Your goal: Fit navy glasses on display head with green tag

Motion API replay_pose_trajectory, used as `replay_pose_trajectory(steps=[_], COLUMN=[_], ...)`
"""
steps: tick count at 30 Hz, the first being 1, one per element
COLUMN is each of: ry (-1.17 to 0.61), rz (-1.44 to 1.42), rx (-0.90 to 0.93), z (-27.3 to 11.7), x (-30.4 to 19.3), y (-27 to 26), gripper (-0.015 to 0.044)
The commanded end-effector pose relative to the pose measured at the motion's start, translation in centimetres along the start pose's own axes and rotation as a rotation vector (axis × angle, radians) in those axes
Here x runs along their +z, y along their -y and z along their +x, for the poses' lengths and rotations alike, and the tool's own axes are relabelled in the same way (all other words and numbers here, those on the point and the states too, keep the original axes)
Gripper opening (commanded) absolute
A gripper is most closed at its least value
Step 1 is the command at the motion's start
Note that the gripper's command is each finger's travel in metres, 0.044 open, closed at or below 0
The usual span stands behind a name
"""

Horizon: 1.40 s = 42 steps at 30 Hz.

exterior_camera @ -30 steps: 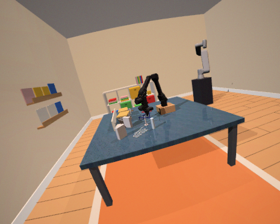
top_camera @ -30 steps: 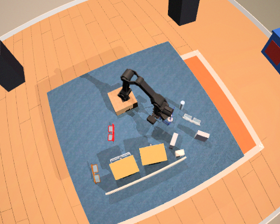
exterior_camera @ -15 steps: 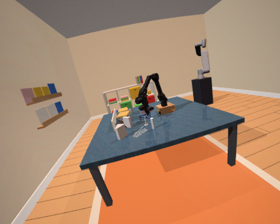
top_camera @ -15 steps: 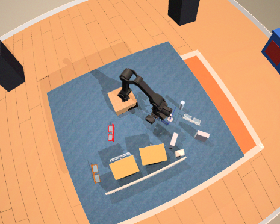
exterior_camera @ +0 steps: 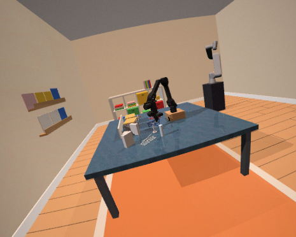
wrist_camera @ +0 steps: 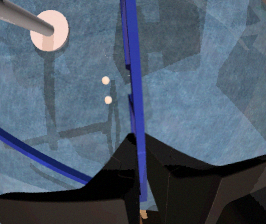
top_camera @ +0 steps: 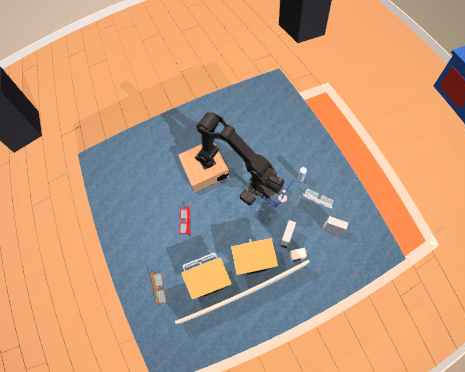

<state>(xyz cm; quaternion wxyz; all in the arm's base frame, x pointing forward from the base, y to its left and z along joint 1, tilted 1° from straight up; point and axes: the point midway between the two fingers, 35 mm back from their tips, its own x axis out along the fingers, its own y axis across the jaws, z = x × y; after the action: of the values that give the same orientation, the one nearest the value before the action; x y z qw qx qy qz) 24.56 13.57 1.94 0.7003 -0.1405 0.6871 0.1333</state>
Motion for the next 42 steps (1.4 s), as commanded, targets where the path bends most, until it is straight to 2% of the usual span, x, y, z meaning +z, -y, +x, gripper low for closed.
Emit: replay_pose_trajectory(steps=[1, 42], ry=[-0.005, -0.005], rz=[-0.007, -0.007], rx=[0.001, 0.001], z=[0.10, 0.09], x=[-0.46, -0.27], y=[0.07, 0.13], gripper=[0.0000, 0.0000])
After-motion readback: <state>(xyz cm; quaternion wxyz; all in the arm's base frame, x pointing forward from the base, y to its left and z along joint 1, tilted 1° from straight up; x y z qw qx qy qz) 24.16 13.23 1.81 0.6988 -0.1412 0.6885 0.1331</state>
